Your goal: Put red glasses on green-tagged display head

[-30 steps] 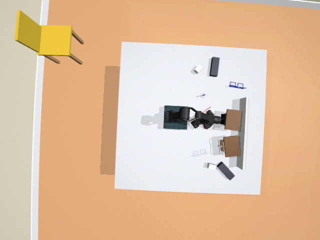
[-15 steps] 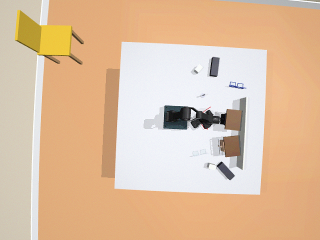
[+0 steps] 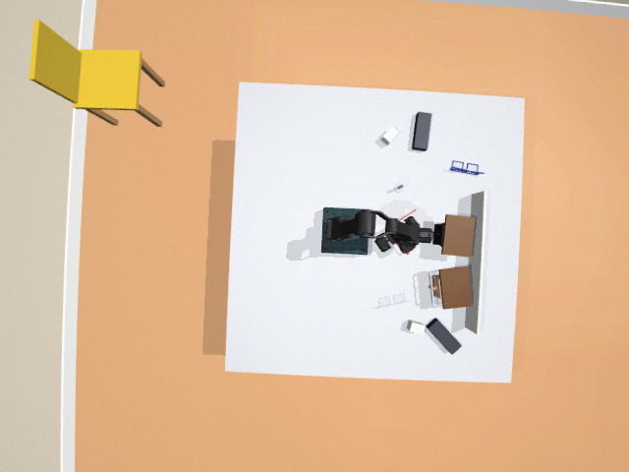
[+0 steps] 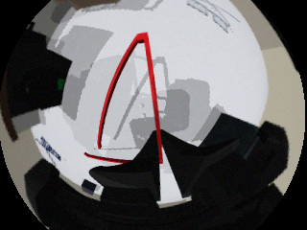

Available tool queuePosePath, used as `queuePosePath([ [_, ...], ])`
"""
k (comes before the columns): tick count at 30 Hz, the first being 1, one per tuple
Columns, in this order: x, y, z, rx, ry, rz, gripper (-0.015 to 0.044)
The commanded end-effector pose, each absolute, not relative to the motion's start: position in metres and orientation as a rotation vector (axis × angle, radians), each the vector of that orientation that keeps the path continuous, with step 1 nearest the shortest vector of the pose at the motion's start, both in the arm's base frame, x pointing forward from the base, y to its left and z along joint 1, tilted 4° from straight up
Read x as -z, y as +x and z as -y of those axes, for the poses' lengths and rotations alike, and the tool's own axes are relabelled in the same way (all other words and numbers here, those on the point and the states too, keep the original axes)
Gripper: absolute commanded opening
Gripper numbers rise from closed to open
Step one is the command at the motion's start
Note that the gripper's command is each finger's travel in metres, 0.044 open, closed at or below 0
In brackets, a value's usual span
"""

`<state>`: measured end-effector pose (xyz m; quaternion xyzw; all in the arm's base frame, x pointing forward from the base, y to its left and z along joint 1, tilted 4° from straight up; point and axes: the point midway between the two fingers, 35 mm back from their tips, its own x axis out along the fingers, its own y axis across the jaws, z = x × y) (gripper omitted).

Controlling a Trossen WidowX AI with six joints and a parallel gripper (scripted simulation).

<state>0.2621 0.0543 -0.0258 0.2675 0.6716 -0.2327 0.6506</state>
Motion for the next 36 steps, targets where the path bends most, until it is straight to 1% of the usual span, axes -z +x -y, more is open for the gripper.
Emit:
queuePosePath([
  [1, 0.026, 0.262, -0.054, 0.528, 0.608, -1.525, 0.0],
  [9, 0.019, 0.264, -0.054, 0.528, 0.608, -1.525, 0.0],
  [24, -0.074, 0.267, -0.049, 0.526, 0.613, -1.522, 0.0],
  [31, -0.078, 0.268, -0.05, 0.526, 0.613, -1.521, 0.0],
  [36, -0.079, 0.269, -0.066, 0.526, 0.614, -1.521, 0.0],
])
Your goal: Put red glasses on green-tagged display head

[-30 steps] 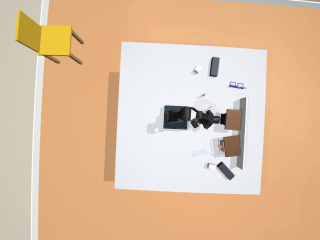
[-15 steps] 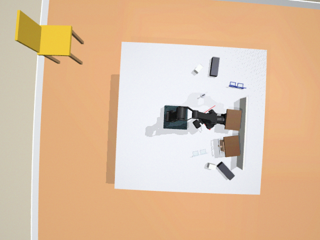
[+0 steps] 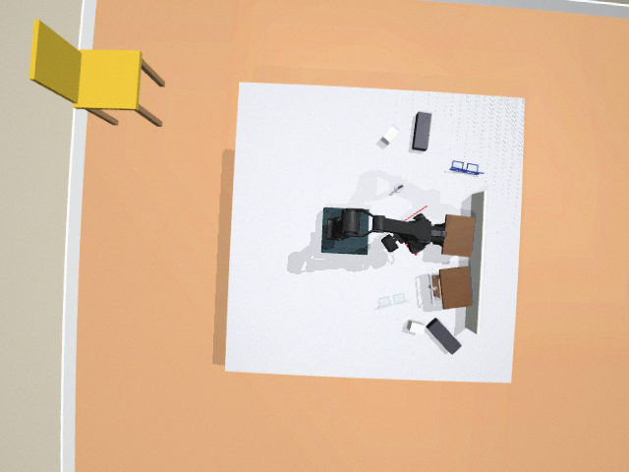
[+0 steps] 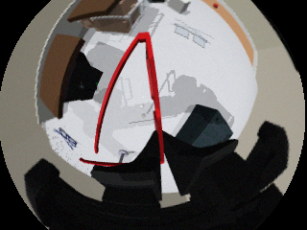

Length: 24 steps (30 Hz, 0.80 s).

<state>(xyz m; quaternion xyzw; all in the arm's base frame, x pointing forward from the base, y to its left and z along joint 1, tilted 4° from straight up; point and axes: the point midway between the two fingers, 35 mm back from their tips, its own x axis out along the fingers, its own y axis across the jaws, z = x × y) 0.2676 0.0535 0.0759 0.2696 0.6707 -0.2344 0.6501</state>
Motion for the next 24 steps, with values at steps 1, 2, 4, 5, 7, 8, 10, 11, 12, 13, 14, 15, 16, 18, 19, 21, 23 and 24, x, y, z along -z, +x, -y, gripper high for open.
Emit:
queuePosePath([
  [1, -0.08, 0.269, -0.071, 0.526, 0.614, -1.521, 0.0],
  [2, -0.08, 0.269, -0.076, 0.525, 0.614, -1.521, 0.0],
  [4, -0.081, 0.268, -0.085, 0.525, 0.614, -1.521, 0.0],
  [5, -0.081, 0.268, -0.09, 0.525, 0.615, -1.521, 0.0],
  [7, -0.082, 0.267, -0.1, 0.524, 0.615, -1.521, 0.0],
  [8, -0.083, 0.266, -0.105, 0.524, 0.615, -1.521, 0.0],
  [10, -0.083, 0.265, -0.115, 0.523, 0.616, -1.521, 0.0],
  [11, -0.084, 0.264, -0.12, 0.523, 0.616, -1.521, 0.0],
  [12, -0.084, 0.263, -0.125, 0.523, 0.617, -1.522, 0.0],
  [13, -0.084, 0.262, -0.13, 0.523, 0.617, -1.522, 0.0],
  [14, -0.085, 0.26, -0.135, 0.522, 0.617, -1.522, 0.0],
  [15, -0.085, 0.259, -0.14, 0.522, 0.618, -1.522, 0.0],
  [16, -0.086, 0.258, -0.145, 0.522, 0.618, -1.522, 0.0],
  [18, -0.086, 0.254, -0.155, 0.521, 0.619, -1.523, 0.0],
  [19, -0.087, 0.253, -0.16, 0.521, 0.619, -1.523, 0.0],
  [21, -0.088, 0.249, -0.17, 0.52, 0.62, -1.524, 0.0],
  [23, -0.088, 0.245, -0.179, 0.519, 0.621, -1.525, 0.0],
  [24, -0.089, 0.243, -0.184, 0.519, 0.621, -1.525, 0.0],
])
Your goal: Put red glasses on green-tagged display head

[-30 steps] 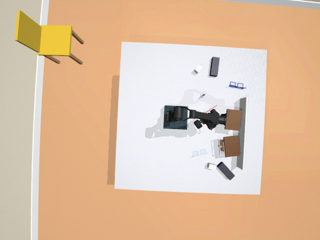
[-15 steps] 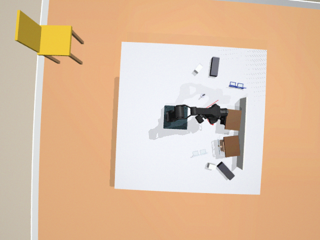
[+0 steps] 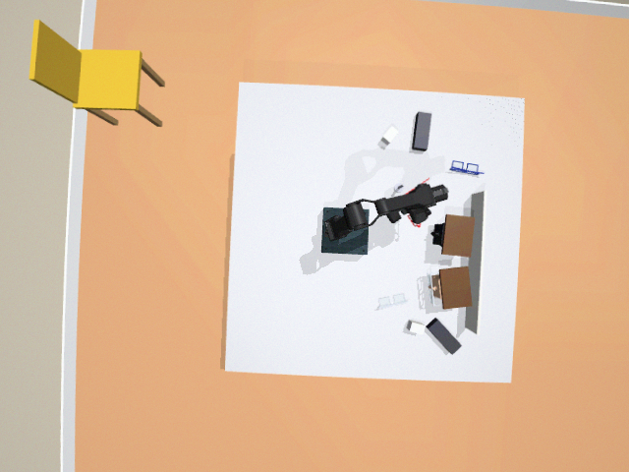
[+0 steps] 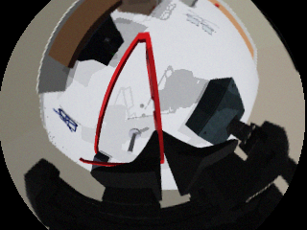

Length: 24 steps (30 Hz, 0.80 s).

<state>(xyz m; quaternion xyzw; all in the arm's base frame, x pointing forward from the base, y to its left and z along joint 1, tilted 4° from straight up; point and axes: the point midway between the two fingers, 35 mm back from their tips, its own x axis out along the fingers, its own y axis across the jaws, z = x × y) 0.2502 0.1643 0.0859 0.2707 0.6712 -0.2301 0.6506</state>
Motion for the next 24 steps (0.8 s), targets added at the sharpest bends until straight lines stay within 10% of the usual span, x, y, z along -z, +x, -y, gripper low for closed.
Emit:
queuePosePath([
  [1, -0.089, 0.241, -0.189, 0.518, 0.622, -1.526, 0.0],
  [24, -0.095, 0.19, -0.264, 0.513, 0.629, -1.537, 0.0],
])
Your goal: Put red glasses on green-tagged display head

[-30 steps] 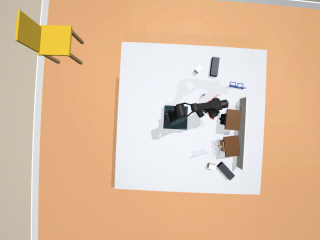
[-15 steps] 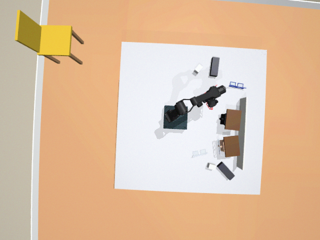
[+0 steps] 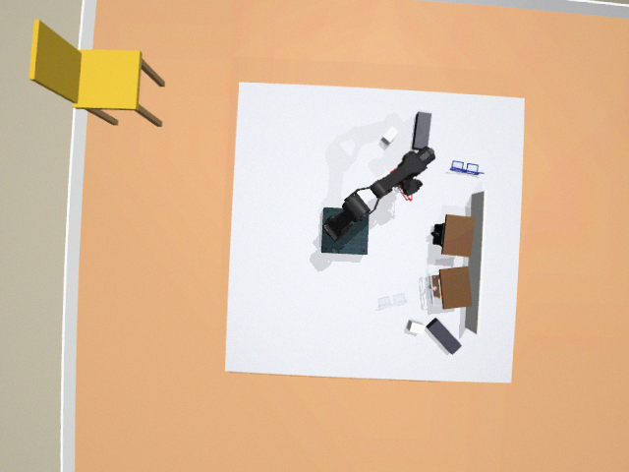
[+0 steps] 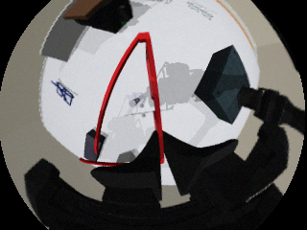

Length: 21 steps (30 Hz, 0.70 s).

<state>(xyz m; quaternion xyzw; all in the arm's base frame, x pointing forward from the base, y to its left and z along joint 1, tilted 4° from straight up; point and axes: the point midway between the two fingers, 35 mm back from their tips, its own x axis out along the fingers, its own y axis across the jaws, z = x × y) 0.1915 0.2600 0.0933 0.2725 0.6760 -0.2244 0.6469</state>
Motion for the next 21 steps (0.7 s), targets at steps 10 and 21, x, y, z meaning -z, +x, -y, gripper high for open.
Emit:
queuePosePath([
  [10, -0.06, 0.19, -0.268, 0.513, 0.629, -1.537, 0.0],
  [21, -0.035, 0.188, -0.268, 0.513, 0.629, -1.537, 0.0],
])
